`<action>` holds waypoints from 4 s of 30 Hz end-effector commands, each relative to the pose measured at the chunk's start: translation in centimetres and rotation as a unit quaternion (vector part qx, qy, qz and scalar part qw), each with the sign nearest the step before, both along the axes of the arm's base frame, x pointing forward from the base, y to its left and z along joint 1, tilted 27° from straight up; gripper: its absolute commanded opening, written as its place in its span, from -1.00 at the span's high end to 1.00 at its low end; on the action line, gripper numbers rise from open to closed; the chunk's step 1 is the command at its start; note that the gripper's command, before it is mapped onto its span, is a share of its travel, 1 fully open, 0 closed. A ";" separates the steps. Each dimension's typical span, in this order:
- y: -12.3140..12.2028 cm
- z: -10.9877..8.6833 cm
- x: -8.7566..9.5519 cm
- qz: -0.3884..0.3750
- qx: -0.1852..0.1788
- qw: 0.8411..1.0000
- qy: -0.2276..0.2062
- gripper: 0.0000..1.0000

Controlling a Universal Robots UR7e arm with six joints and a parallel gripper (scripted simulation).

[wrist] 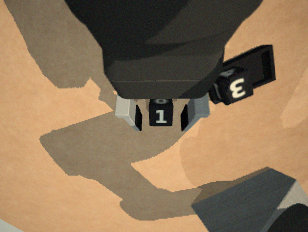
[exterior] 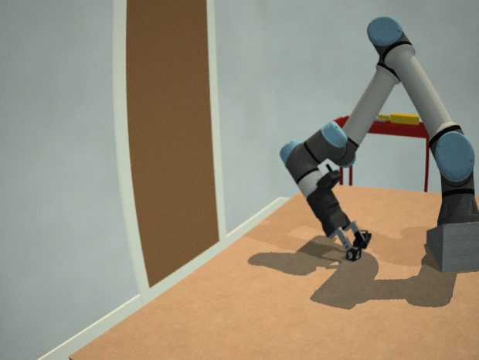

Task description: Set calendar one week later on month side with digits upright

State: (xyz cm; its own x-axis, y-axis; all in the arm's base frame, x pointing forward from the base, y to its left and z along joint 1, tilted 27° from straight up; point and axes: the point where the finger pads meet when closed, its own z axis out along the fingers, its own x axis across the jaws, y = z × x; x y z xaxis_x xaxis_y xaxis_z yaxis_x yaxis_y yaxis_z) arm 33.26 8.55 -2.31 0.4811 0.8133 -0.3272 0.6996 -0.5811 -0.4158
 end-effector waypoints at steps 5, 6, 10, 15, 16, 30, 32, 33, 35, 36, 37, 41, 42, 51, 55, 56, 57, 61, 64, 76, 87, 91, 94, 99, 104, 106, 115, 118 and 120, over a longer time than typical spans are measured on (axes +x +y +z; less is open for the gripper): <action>1.0 2.1 -0.3 0.000 0.000 1.000 -0.001 -1.00; 1.2 2.4 -0.3 0.000 0.000 1.000 -0.001 -1.00; 1.6 3.3 -0.4 0.000 0.000 1.000 -0.001 -1.00; 1.8 3.8 -0.5 0.000 0.000 1.000 -0.001 -1.00; 1.8 3.8 -0.5 0.000 0.000 1.000 -0.001 -1.00; 1.9 3.7 -0.7 0.025 -0.036 0.997 -0.058 -1.00; 1.9 3.8 -0.7 0.033 -0.047 0.995 -0.078 -1.00; 2.0 3.8 -0.7 0.036 -0.052 0.994 -0.087 -1.00; 2.0 3.8 -0.7 0.040 -0.059 0.992 -0.100 -1.00; 2.0 3.8 -0.7 0.040 -0.059 0.992 -0.100 -1.00; 2.0 3.8 -0.7 0.040 -0.059 0.992 -0.100 -1.00; 2.0 3.9 -0.7 0.043 -0.063 0.991 -0.107 -1.00; 2.0 3.9 -0.7 0.043 -0.063 0.991 -0.107 -1.00; 2.1 3.7 -0.9 0.066 -0.095 0.981 -0.158 -1.00; 2.1 3.8 -0.9 0.073 -0.106 0.976 -0.177 -1.00; 2.1 3.8 -0.9 0.076 -0.111 0.973 -0.186 -1.00; 2.1 3.8 -0.9 0.079 -0.115 0.971 -0.194 -1.00; 2.2 3.9 -1.0 0.085 -0.124 0.966 -0.210 -1.00; 2.2 3.9 -1.0 0.085 -0.125 0.966 -0.211 -1.00; 2.2 3.7 -1.0 0.106 -0.154 0.948 -0.257 -1.00; 2.3 3.8 -1.2 0.125 -0.184 0.924 -0.311 -1.00; 2.3 3.8 -1.2 0.125 -0.184 0.924 -0.312 -1.00; 2.3 3.8 -1.2 0.125 -0.184 0.924 -0.312 -1.00; 2.3 3.8 -1.2 0.125 -0.184 0.924 -0.312 -1.00; 2.3 3.8 -1.2 0.125 -0.184 0.924 -0.312 -1.00; 2.3 3.8 -1.2 0.125 -0.184 0.924 -0.312 -1.00; 2.7 4.9 -1.4 0.126 -0.184 0.924 -0.312 -1.00; 2.7 4.9 -1.4 0.126 -0.184 0.924 -0.312 -0.80; 2.7 4.9 -1.4 0.126 -0.184 0.924 -0.312 -0.80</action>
